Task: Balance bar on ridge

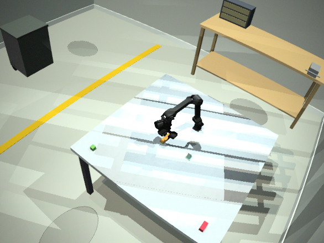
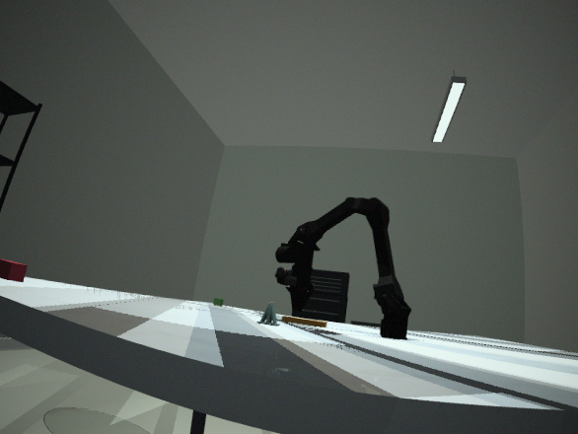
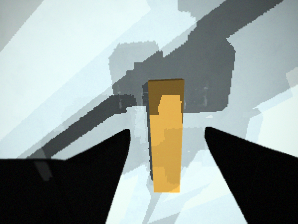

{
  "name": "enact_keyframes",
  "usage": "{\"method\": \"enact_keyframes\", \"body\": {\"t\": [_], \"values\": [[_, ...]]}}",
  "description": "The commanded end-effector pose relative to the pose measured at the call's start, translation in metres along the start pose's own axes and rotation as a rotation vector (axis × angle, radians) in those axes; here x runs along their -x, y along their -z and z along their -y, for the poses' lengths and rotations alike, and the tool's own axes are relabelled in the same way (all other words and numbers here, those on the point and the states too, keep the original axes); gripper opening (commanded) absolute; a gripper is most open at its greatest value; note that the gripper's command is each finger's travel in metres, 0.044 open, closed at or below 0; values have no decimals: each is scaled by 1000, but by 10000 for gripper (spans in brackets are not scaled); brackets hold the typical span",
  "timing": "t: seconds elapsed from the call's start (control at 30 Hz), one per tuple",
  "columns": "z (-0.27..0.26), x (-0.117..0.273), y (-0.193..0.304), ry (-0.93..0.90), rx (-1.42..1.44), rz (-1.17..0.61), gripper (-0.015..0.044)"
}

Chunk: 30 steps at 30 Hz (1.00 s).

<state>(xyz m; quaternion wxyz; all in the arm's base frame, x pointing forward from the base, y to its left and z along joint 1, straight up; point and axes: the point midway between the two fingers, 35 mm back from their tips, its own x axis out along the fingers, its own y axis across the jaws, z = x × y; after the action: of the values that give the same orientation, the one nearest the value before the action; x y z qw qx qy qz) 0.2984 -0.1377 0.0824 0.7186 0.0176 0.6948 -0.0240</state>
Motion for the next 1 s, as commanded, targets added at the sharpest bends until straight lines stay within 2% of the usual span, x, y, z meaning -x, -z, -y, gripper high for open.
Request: {"method": "enact_keyframes", "body": {"t": [0.0,0.6,0.97], "values": [[1,-7,1,4,-6,-3,315],[1,-31,1,4,-6,-3,315],[1,-33,1,4,-6,-3,315]]}}
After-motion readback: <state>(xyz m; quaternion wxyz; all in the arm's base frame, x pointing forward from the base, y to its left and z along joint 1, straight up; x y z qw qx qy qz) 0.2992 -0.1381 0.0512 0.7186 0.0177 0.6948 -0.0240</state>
